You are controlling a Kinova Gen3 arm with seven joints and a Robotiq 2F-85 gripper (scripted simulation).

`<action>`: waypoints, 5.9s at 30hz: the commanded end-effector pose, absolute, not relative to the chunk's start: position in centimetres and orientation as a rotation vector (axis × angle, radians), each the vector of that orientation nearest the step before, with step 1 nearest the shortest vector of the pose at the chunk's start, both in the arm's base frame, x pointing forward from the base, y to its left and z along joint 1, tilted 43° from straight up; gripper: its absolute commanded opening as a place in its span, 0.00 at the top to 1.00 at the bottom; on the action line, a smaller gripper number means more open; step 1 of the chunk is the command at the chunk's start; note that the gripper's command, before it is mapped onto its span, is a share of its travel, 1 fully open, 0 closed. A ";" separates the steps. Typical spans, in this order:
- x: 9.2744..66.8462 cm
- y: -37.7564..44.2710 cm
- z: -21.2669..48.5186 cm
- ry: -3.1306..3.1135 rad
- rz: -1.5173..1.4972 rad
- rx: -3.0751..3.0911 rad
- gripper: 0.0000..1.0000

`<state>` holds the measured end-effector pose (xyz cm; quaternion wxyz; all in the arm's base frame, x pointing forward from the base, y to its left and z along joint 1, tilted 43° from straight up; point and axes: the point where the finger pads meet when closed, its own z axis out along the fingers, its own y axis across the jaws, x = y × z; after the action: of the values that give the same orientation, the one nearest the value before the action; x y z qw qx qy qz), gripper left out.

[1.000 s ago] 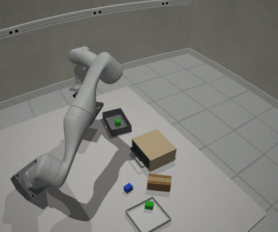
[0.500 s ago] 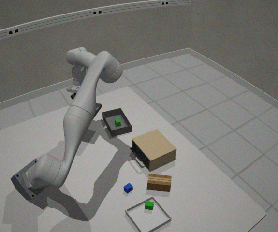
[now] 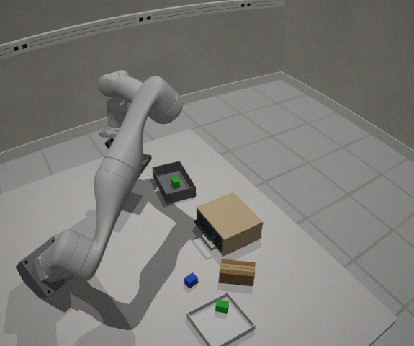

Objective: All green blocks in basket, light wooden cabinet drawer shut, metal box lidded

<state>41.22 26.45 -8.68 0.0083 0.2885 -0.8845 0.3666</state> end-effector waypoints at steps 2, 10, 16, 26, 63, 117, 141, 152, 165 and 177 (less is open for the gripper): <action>41.0 26.9 -8.7 -2.775 1.131 0.901 0.90; 41.0 26.7 -8.8 -2.775 1.131 0.901 0.90; 41.1 26.4 -9.2 -2.775 1.131 0.901 0.90; 41.3 25.9 -9.8 -2.775 1.131 0.901 0.90; 42.4 21.5 -14.8 -2.769 1.133 0.901 0.90; 43.9 17.5 -19.4 -2.778 1.132 0.894 0.90; 43.9 17.5 -19.4 -2.779 1.132 0.893 0.90; 43.9 17.5 -19.4 -2.779 1.132 0.893 0.90; 43.9 17.5 -19.4 -2.779 1.132 0.893 0.60; 43.9 17.5 -19.4 -2.779 1.132 0.893 0.60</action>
<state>43.73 17.43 -19.32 0.0090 0.2857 -0.8873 0.3618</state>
